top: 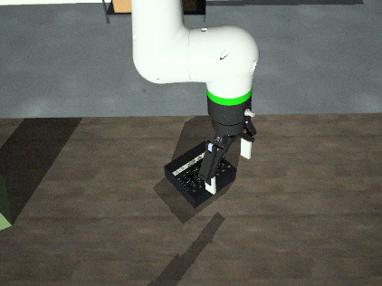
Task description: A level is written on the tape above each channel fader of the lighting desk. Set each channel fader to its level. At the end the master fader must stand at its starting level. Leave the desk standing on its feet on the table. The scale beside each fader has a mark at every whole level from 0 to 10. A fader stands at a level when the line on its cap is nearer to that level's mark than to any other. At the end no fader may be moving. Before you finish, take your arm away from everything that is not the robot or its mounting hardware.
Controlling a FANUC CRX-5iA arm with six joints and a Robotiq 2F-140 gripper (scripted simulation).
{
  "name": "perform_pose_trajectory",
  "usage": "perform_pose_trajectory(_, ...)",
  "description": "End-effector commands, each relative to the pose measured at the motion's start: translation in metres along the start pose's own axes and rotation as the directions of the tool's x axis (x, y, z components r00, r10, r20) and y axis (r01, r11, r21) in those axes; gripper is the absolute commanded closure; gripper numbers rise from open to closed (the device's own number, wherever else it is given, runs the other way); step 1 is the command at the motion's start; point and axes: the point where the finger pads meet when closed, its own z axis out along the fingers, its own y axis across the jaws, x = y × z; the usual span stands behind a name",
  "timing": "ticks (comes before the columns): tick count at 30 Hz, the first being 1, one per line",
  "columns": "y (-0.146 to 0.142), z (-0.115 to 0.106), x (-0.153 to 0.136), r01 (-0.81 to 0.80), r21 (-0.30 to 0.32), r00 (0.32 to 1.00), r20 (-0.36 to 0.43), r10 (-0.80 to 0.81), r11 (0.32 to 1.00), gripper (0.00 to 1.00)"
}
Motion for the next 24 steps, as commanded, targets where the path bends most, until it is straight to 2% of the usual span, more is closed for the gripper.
perform_pose_trajectory(1,0.000,0.000,0.000,0.000,0.000,1.000,0.000,0.000,1.000,0.00)
perform_pose_trajectory(9,0.000,-0.001,0.001,-0.023,0.000,1.000,0.000,0.023,1.000,0.00)
perform_pose_trajectory(14,0.001,-0.004,0.006,-0.154,0.000,0.988,-0.005,0.154,0.988,0.00)
perform_pose_trajectory(17,0.003,-0.008,0.011,-0.298,0.001,0.954,-0.010,0.298,0.954,0.00)
perform_pose_trajectory(20,0.004,-0.013,0.019,-0.474,0.005,0.881,-0.015,0.474,0.881,0.00)
perform_pose_trajectory(22,0.005,-0.017,0.025,-0.548,0.004,0.836,-0.017,0.548,0.836,0.00)
perform_pose_trajectory(24,0.005,-0.017,0.025,-0.548,0.004,0.836,-0.017,0.548,0.836,0.00)
